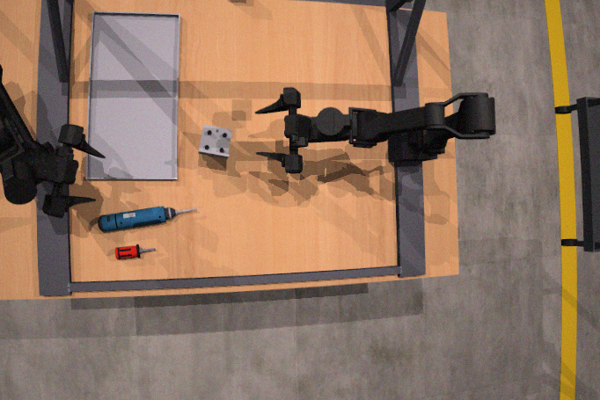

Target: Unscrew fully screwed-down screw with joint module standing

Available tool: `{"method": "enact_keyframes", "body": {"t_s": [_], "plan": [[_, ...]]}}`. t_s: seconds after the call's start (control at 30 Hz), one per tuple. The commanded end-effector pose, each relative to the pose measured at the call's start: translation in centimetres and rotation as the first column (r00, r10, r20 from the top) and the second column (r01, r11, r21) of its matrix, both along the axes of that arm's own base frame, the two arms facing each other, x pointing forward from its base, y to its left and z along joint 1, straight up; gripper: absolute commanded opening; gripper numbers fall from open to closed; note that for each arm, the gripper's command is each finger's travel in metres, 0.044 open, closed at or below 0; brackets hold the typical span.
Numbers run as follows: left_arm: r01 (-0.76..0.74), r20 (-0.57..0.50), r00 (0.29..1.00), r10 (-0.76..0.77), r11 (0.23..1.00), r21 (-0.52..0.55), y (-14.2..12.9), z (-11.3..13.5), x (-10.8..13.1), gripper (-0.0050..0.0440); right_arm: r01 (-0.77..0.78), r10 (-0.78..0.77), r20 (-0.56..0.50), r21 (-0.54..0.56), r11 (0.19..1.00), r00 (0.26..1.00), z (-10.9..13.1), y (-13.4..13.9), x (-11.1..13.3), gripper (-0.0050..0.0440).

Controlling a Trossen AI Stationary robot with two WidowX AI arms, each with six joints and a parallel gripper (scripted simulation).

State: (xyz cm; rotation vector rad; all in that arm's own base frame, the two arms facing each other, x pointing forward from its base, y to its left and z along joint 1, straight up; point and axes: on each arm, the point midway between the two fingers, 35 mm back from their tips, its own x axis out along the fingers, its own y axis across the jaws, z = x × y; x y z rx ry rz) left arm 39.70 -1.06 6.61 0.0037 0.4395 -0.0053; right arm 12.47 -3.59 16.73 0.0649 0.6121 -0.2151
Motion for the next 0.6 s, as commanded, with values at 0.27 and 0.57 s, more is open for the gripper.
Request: {"method": "enact_keyframes", "body": {"t_s": [0.27,0.57], "plan": [[-0.003,0.021,1.0,0.003,1.0,-0.006,0.1,0.7,0.5,0.044,0.097,-0.097,0.009,-0.009,0.995,0.995,0.6,-1.3,-0.5,0.044],[-0.003,0.022,1.0,0.003,1.0,-0.006,0.1,0.7,0.5,0.044,0.184,-0.184,0.009,-0.009,0.983,0.983,0.6,-2.4,-1.0,0.044]]}}
